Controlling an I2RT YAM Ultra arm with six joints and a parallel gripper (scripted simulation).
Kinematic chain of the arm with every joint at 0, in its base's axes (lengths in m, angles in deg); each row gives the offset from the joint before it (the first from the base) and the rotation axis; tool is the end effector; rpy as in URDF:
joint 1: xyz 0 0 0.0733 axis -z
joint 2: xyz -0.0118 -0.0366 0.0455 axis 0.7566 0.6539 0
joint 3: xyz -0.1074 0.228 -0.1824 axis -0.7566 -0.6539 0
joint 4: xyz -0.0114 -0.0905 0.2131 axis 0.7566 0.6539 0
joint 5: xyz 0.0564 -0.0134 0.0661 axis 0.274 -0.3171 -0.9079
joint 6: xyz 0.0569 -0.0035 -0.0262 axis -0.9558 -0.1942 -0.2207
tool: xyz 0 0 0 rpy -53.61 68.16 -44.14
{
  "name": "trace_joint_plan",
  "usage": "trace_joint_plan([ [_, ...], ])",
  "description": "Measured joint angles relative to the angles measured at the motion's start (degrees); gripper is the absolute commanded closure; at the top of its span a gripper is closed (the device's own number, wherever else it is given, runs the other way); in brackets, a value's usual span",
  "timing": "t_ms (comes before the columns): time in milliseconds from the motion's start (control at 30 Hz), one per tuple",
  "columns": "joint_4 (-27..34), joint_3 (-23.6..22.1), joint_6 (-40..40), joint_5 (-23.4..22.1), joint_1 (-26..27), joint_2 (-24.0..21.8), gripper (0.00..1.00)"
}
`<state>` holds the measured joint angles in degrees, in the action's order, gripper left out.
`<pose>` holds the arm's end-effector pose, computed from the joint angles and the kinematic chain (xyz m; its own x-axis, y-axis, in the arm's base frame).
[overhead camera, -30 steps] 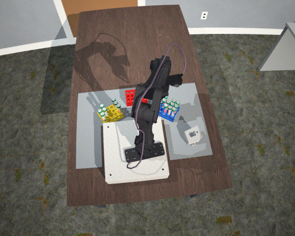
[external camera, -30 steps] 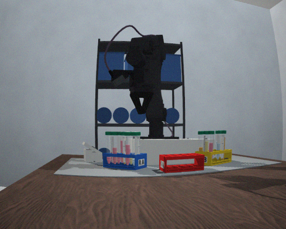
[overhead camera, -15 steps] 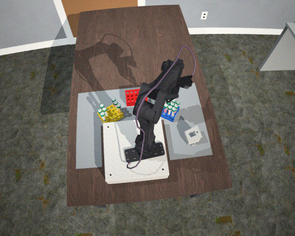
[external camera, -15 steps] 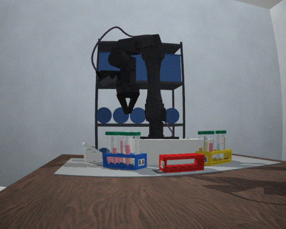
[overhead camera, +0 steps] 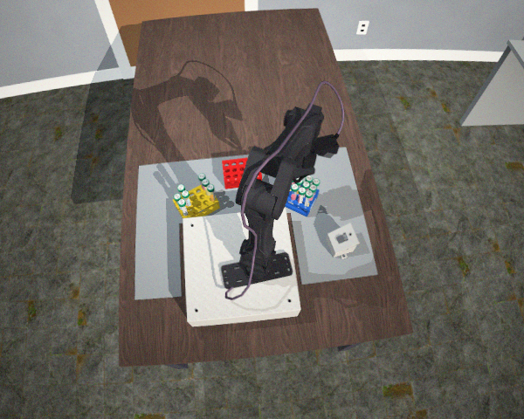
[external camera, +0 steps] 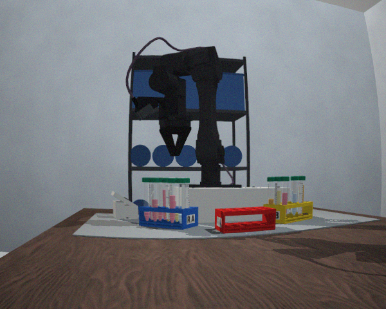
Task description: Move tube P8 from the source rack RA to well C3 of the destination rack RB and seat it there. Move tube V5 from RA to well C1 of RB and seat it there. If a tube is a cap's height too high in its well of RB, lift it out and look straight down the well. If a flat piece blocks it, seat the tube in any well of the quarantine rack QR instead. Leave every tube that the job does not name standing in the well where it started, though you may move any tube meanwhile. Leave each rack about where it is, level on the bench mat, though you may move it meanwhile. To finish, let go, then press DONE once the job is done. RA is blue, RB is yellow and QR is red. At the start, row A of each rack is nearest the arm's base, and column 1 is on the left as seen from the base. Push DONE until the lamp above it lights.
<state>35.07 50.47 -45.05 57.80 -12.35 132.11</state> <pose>0.2114 -0.1564 0.2736 -0.0796 0.9964 0.0278 0.9966 0.0802 -0.0203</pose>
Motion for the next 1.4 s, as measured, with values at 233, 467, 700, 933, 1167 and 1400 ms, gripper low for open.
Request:
trace_joint_plan([
  [233, -1.7, -1.8, -0.3, 0.0, -0.2, 0.0, 0.7],
  [467, -4.3, -4.2, -0.5, 0.0, -0.4, 0.7, 0.7],
  [700, -6.7, -5.5, -0.6, 0.0, -0.5, 2.0, 0.7],
  [933, -9.4, -7.5, -0.7, 0.0, -0.6, 2.0, 0.7],
  [1167, -11.3, -8.3, -0.7, 0.0, -0.6, 3.3, 0.7],
  [1400, -12.3, -8.7, -0.7, 0.0, -0.6, 3.3, 0.7],
])
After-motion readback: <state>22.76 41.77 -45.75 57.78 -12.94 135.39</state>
